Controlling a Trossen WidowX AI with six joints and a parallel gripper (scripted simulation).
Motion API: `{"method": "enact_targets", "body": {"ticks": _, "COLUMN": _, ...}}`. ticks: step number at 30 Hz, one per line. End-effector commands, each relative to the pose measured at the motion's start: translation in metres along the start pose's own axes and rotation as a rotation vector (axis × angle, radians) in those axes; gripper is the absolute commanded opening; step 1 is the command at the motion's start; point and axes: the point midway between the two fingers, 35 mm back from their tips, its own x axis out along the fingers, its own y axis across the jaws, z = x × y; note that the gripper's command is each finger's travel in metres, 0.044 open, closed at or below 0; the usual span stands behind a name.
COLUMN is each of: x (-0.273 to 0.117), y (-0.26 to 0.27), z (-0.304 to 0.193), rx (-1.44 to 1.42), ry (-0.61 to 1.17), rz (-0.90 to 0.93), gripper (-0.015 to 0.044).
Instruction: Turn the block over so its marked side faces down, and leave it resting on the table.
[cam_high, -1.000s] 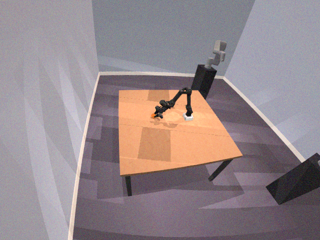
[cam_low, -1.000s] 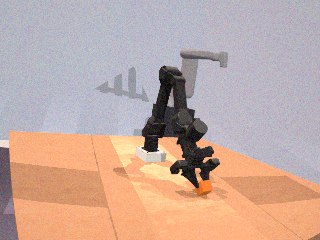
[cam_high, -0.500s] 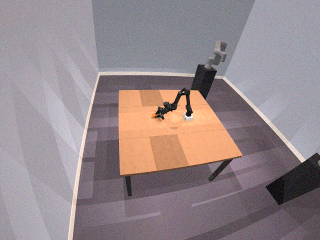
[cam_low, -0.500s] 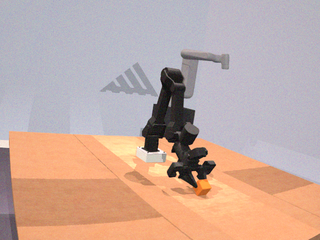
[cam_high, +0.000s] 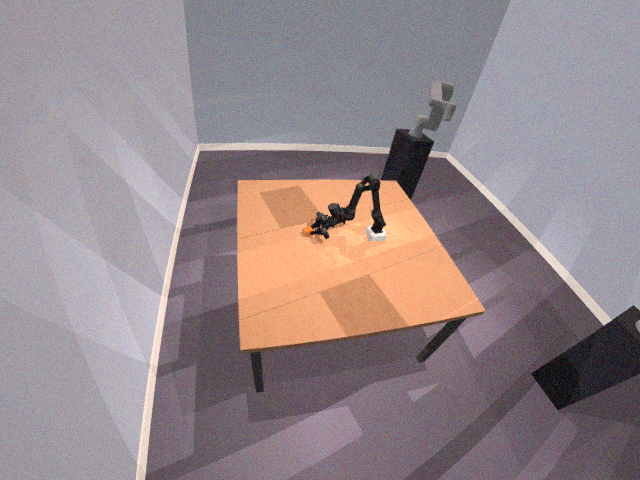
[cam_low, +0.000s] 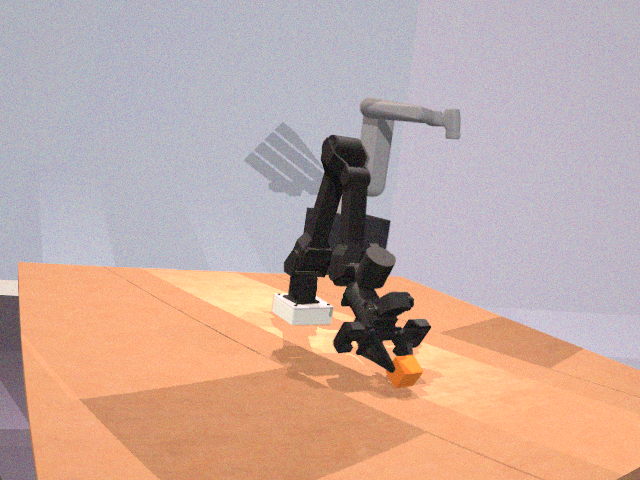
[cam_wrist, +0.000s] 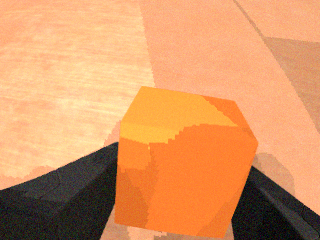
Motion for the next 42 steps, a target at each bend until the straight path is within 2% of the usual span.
{"method": "enact_targets", "body": {"ticks": 1, "x": -0.0002, "y": 0.0005, "z": 0.0009, "rx": -0.005, "ry": -0.005, "rz": 0.004, "gripper": 0.0000}}
{"method": "enact_targets", "body": {"ticks": 3, "x": -0.0002, "y": 0.0005, "z": 0.0009, "rx": -0.005, "ry": -0.005, "rz": 0.004, "gripper": 0.0000}}
{"method": "enact_targets", "body": {"ticks": 20, "x": -0.0002, "y": 0.0005, "z": 0.0009, "rx": -0.005, "ry": -0.005, "rz": 0.004, "gripper": 0.0440}}
{"method": "enact_targets", "body": {"ticks": 42, "x": -0.0002, "y": 0.0005, "z": 0.0009, "rx": -0.005, "ry": -0.005, "rz": 0.004, "gripper": 0.0440}}
